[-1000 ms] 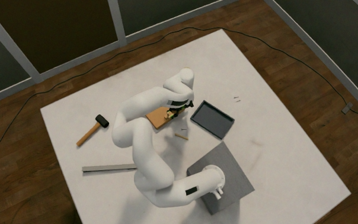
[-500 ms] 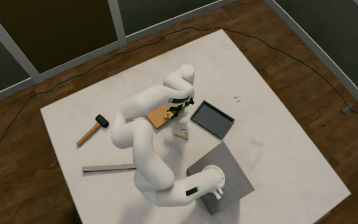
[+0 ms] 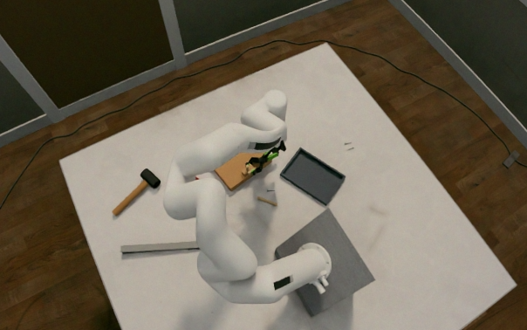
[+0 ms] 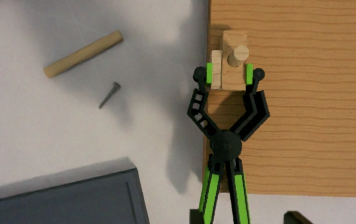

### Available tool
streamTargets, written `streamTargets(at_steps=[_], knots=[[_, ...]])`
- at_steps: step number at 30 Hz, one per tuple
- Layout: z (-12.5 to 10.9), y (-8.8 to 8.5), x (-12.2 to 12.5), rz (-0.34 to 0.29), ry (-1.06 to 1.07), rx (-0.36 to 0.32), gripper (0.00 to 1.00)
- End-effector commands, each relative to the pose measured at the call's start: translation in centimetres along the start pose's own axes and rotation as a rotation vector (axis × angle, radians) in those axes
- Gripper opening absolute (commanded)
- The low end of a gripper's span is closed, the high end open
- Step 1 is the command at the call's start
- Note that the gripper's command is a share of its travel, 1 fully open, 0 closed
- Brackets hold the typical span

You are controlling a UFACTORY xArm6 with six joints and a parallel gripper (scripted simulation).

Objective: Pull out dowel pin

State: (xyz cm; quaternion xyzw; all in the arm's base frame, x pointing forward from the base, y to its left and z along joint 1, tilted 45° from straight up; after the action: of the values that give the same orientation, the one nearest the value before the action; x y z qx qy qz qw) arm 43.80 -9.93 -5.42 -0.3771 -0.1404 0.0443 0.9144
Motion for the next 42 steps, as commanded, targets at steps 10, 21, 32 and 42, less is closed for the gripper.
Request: streamTargets(at_steps=[10,21,32,42], knots=[[-0.1,-0.4,0.1,-0.002,-0.001,-0.002,0.50],[0.0,-0.4,0.1,-0.002,-0.001,-0.002,0.50],[0.4,-0.5,0.2,-0.002,0.062,-0.003,0.50],[1.4,-0.7,0.5,-0.002,0.218,-0.003,0.50]])
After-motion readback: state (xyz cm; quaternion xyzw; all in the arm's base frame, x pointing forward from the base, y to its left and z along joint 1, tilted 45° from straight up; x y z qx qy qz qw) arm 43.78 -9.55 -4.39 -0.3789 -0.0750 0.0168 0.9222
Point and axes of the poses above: the point where the finger pads meet when closed, its own y axis out along the fingers, its own x axis across the jaws, z = x × y, the point moved 4 cm from there along -y, back along the fingers, and after that the axes turned 7 degrees about -y, right-handed, at the moved point
